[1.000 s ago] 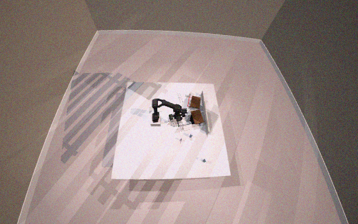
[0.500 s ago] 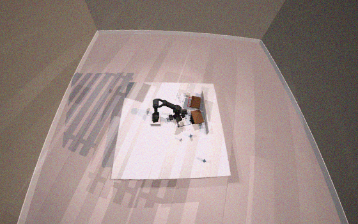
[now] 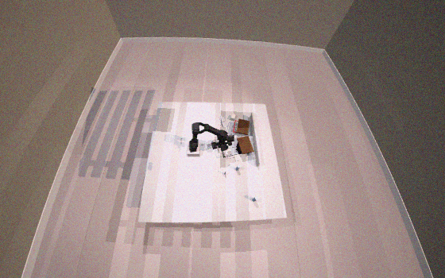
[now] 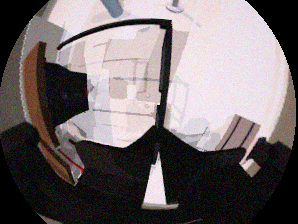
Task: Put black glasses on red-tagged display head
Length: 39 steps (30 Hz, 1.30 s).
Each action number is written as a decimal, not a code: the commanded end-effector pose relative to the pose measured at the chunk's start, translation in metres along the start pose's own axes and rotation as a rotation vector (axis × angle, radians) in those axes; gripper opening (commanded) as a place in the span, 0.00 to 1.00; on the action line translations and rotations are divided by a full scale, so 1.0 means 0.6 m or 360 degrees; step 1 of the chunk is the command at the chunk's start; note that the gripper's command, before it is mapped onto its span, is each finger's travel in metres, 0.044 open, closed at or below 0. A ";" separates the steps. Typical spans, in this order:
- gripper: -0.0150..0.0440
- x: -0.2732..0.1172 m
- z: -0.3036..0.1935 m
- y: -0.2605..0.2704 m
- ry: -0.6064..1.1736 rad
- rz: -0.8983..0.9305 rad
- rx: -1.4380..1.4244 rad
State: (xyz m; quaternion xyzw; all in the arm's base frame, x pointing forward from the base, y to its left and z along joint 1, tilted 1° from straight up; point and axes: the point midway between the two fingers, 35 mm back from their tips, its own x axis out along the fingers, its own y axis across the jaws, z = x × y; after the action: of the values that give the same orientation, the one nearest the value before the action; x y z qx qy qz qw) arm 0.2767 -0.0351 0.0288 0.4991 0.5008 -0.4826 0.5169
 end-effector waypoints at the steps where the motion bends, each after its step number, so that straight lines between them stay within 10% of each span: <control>1: 0.25 0.001 0.000 0.008 -0.0005 -0.0003 0.0007; 39: 0.25 0.001 0.001 0.106 -0.0005 0.0006 0.0007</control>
State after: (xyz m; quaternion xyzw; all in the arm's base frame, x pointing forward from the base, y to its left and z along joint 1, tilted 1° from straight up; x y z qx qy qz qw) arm 0.3370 -0.0333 0.0313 0.5011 0.4986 -0.4803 0.5192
